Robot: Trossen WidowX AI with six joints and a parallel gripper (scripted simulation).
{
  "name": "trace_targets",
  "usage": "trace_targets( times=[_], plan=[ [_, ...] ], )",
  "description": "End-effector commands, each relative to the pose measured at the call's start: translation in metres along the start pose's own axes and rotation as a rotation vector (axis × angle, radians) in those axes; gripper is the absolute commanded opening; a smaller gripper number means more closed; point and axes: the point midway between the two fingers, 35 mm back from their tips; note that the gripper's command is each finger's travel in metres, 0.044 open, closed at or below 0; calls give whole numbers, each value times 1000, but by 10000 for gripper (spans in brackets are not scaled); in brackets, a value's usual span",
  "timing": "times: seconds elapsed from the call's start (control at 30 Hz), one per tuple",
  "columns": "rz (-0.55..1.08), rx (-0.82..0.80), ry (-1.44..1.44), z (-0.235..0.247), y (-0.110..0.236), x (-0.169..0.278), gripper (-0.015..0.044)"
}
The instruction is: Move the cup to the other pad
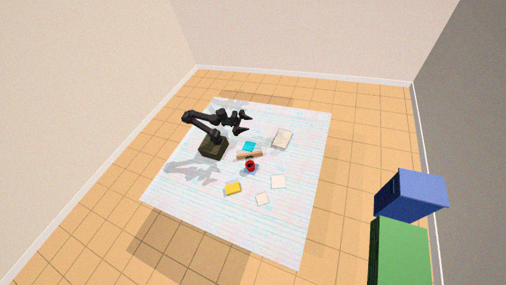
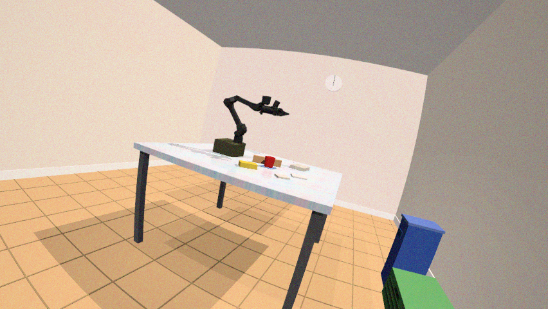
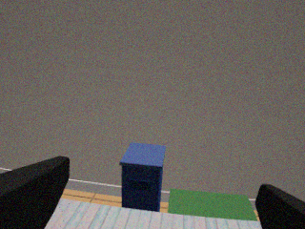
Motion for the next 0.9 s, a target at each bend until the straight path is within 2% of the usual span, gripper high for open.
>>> trace_targets(
  times=[0.0, 0.07, 0.17, 0.3, 0.47, 0.67, 0.73, 0.87],
  plan=[
    [13, 1, 11, -1, -2, 2, 374],
    [115, 3, 96, -5, -13, 22, 321],
    [354, -26, 285, -17, -32, 68, 242],
    [662, -142, 505, -35, -41, 132, 148],
    [1006, -413, 712, -55, -28, 206, 148],
    [1285, -892, 820, -72, 12, 275, 148],
    [1304, -954, 821, -73, 19, 281, 148],
    [1304, -954, 821, -73, 19, 281, 148]
  ],
)
Point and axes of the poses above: the point midway between the two fingers, 35 mm back from their tips, its own y axis back along the fingers, its own z axis across the jaws, x = y × z, and after that the axes turned 12 degrees about y, right-handed
